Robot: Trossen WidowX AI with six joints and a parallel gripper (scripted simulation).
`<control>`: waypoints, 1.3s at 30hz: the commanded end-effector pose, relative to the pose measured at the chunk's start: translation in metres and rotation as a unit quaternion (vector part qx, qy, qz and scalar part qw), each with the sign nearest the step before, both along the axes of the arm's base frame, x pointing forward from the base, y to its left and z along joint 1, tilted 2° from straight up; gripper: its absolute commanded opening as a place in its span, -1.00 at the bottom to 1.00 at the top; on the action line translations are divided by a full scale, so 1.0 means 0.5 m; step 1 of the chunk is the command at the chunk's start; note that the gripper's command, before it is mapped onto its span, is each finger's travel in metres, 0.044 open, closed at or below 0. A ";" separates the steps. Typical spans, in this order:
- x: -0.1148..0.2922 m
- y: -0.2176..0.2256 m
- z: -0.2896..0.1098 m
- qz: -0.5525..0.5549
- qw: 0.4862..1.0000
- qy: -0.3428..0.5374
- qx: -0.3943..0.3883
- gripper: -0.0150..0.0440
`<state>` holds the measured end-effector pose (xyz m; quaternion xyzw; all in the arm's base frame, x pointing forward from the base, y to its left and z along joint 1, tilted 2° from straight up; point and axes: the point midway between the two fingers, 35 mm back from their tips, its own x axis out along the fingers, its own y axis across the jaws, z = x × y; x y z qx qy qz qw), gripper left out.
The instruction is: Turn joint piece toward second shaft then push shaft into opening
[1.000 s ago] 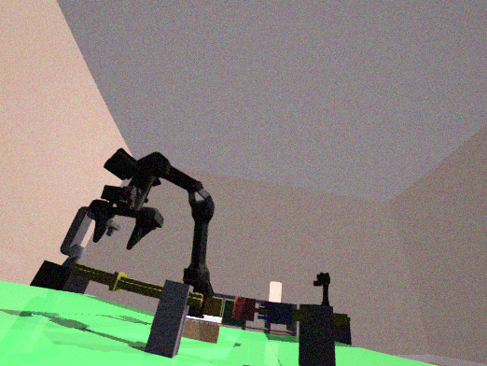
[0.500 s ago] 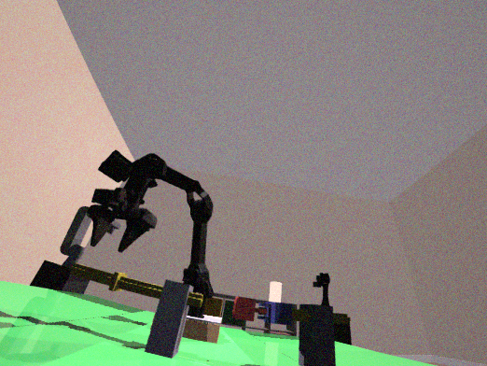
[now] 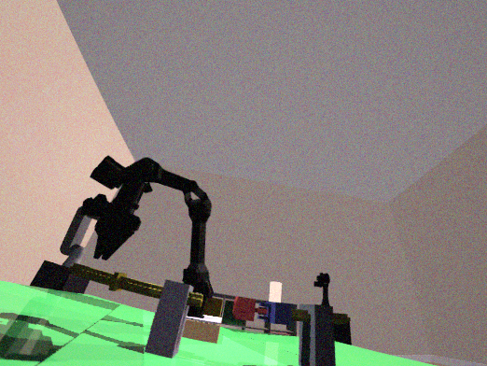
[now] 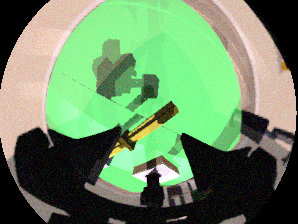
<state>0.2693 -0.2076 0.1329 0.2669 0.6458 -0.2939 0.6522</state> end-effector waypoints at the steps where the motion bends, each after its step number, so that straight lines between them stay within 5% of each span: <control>1: -0.001 -0.002 -0.014 -0.058 0.998 0.005 -0.002 1.00; 21: -0.001 -0.005 -0.075 -0.376 0.926 0.010 -0.012 1.00; 39: -0.002 -0.006 -0.114 -0.385 0.923 0.011 -0.013 1.00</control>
